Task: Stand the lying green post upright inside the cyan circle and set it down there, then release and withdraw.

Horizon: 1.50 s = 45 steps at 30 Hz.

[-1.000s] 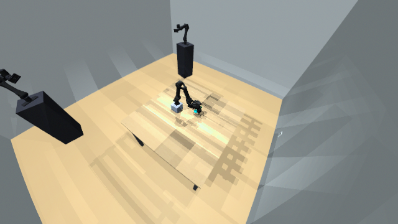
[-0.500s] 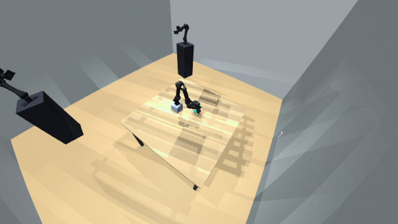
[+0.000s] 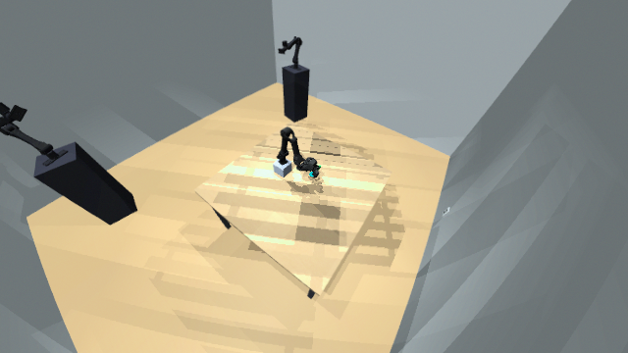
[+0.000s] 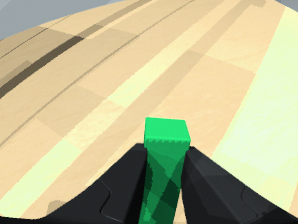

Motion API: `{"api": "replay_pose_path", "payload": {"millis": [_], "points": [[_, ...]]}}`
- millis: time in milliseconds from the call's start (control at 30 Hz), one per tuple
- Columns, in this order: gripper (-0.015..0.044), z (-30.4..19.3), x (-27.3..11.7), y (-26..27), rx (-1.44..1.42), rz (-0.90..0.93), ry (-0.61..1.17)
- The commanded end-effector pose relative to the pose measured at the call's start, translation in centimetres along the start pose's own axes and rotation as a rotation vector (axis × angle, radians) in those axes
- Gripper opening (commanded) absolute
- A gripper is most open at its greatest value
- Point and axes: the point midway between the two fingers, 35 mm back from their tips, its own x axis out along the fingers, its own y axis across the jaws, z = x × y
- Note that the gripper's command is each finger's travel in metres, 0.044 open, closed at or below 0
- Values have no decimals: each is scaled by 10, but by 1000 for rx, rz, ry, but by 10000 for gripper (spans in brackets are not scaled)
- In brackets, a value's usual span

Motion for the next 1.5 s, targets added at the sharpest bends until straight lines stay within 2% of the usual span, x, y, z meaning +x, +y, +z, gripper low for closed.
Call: {"api": "replay_pose_path", "payload": {"millis": [0,1467], "points": [[22,-2,-3,3,5,7,-20],[22,3,-37,30,-103,47,-254]]}}
